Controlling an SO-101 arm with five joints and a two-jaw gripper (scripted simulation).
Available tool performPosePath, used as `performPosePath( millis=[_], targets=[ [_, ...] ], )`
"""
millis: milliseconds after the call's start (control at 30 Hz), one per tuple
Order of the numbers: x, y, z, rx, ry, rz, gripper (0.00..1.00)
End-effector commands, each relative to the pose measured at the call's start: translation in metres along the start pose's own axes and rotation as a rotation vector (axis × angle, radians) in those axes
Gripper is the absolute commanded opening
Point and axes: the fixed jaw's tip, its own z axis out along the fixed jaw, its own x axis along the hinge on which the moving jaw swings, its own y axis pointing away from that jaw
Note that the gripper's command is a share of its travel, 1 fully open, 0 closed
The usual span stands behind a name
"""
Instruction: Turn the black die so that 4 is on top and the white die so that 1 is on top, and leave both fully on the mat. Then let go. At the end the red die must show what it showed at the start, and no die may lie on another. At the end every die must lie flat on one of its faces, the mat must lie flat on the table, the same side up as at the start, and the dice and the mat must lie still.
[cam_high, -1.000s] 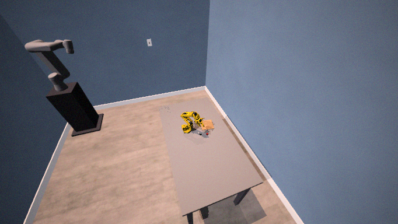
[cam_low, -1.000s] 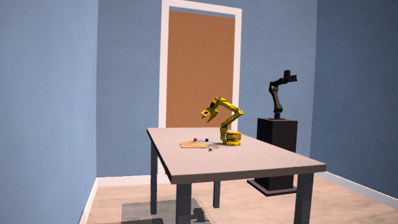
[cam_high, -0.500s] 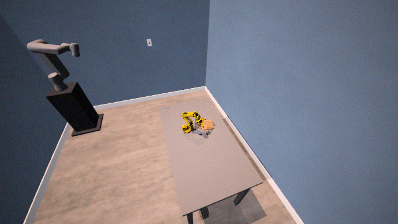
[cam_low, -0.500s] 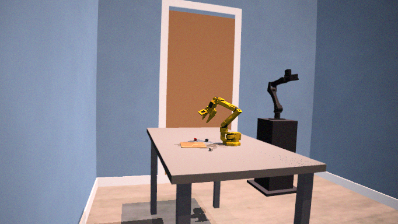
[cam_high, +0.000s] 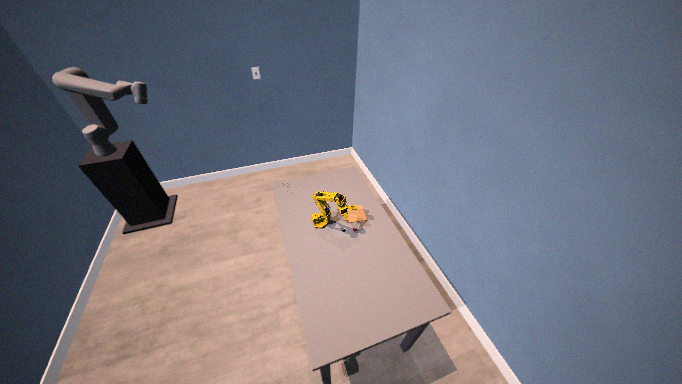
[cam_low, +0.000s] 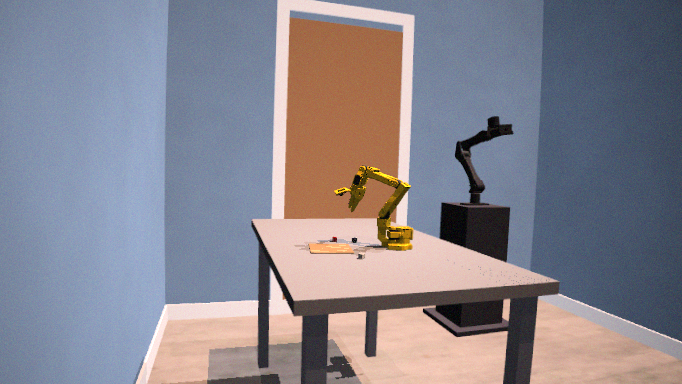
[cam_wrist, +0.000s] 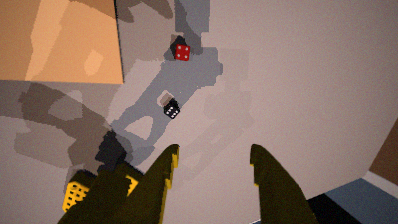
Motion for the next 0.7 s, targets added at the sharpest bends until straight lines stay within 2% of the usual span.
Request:
performPosePath(
  millis=[0,667],
  targets=[
    [-0.007,-0.002,-0.003,-0.009,0.003,0.153,0.25],
    [-0.015,-0.003,0.008,-0.058,0.119,0.677,0.25]
  ],
)
